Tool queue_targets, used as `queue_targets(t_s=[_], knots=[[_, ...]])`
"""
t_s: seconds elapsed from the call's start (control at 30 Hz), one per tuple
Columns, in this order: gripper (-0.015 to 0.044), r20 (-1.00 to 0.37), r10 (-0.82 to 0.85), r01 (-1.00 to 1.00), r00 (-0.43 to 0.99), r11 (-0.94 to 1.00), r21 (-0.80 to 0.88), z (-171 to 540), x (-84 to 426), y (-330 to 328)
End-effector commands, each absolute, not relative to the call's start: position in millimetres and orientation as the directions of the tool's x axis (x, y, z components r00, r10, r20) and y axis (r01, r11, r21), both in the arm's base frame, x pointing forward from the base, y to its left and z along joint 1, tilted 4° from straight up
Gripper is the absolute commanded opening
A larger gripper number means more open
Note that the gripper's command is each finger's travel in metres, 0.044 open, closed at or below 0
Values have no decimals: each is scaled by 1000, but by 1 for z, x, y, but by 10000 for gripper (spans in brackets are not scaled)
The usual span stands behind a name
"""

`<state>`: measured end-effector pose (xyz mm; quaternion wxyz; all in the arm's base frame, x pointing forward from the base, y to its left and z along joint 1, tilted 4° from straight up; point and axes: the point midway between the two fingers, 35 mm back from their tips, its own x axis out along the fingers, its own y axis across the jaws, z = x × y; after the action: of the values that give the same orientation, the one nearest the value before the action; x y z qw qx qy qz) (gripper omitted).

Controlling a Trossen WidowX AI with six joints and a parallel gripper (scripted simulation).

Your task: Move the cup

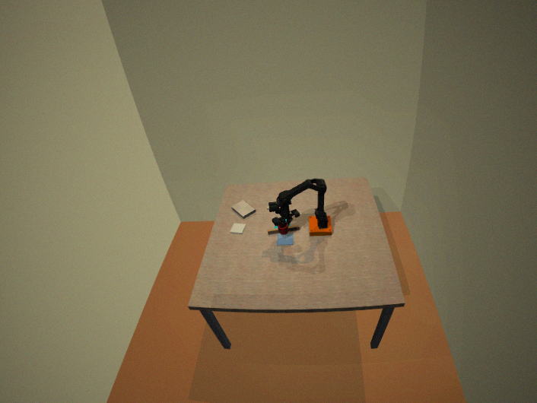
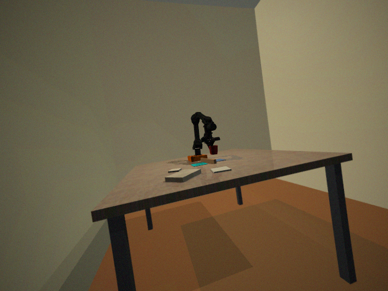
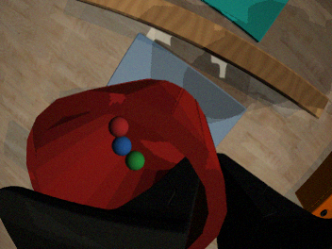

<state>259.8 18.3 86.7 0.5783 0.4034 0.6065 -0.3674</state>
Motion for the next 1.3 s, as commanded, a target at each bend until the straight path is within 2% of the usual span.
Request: queue_targets(t_s=[0.0,1.27], knots=[[0,-998,64,913,-7,408,20,86,260,11],[0,-998,58,912,-6,410,18,85,264,-63]])
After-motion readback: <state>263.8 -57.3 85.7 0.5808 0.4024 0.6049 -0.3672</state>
